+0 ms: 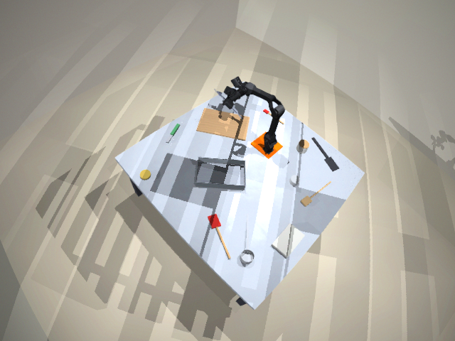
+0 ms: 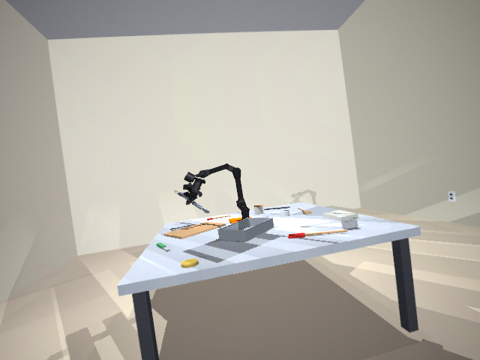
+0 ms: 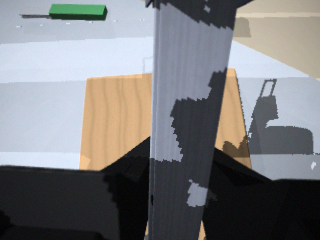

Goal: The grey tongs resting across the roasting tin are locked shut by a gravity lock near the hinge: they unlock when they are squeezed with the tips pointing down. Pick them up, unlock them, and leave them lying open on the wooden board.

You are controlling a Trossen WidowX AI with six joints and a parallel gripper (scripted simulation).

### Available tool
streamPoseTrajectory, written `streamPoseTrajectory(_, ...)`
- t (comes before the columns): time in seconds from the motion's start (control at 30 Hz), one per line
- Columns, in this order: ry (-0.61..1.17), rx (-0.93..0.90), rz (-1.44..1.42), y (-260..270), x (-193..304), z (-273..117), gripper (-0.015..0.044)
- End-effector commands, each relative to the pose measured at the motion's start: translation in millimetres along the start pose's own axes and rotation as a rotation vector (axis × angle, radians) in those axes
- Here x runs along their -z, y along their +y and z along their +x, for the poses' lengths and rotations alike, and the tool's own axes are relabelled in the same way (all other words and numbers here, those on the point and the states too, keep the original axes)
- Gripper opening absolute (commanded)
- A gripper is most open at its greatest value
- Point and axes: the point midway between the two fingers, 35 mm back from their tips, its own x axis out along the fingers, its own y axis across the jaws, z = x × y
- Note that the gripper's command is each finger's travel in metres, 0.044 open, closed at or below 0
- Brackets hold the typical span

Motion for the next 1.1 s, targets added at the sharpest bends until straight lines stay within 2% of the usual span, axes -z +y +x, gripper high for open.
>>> streamPoseTrajectory(0.0, 0.044, 0.006, -0.008, 0, -1, 2, -0.015)
streamPoseTrajectory(1.07, 0.542, 0.02, -0.078, 10, 18, 13, -0.015)
